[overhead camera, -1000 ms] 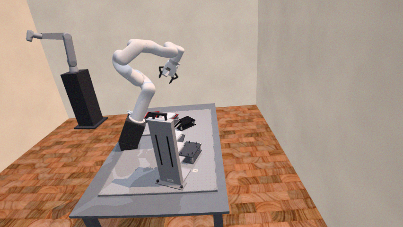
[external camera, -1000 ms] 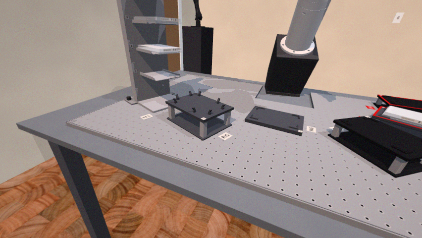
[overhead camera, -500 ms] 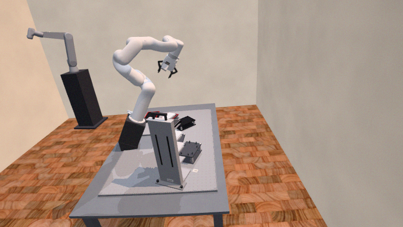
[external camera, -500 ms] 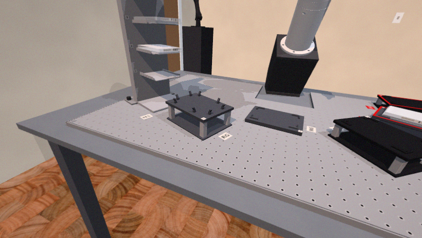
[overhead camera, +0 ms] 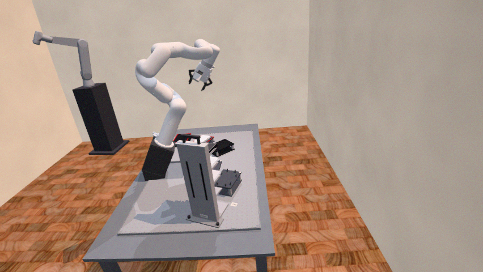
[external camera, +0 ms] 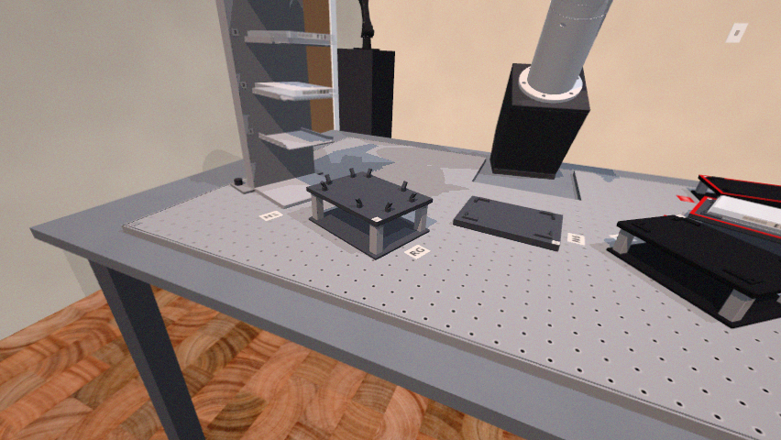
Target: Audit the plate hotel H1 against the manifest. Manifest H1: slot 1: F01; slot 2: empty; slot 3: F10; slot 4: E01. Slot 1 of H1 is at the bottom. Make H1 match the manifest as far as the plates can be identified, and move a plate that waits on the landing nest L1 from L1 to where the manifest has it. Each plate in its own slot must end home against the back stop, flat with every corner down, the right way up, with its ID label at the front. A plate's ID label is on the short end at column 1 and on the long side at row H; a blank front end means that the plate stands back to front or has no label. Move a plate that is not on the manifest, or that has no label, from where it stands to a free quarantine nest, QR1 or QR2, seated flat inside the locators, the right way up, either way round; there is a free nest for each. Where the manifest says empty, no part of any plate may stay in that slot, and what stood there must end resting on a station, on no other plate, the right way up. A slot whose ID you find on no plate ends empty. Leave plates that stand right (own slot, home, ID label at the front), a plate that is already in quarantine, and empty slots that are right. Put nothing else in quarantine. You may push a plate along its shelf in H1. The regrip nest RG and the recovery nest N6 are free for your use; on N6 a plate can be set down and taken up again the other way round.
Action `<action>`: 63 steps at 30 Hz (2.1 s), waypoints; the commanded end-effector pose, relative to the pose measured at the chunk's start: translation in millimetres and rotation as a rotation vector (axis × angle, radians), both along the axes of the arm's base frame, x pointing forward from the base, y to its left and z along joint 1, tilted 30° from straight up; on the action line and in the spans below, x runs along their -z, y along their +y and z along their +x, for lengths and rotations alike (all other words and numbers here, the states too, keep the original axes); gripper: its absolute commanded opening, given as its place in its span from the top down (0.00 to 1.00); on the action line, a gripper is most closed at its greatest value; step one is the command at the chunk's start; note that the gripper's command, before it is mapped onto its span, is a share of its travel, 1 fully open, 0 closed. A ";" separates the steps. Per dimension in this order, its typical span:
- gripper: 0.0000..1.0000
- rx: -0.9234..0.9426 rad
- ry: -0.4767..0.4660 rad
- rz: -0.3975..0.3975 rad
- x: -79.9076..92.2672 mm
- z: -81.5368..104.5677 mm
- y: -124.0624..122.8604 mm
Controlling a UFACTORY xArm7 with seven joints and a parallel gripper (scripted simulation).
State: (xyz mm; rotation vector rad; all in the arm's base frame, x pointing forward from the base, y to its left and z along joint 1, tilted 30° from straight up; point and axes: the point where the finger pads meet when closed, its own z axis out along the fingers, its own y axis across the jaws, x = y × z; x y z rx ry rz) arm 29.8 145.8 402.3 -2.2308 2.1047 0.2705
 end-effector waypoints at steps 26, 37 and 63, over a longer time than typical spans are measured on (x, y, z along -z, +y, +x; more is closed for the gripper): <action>0.00 0.040 -0.066 0.130 10.2 86.1 17.9; 0.00 0.061 -0.099 0.163 16.3 120.3 16.0; 0.00 0.139 -0.224 0.221 37.7 210.0 -14.1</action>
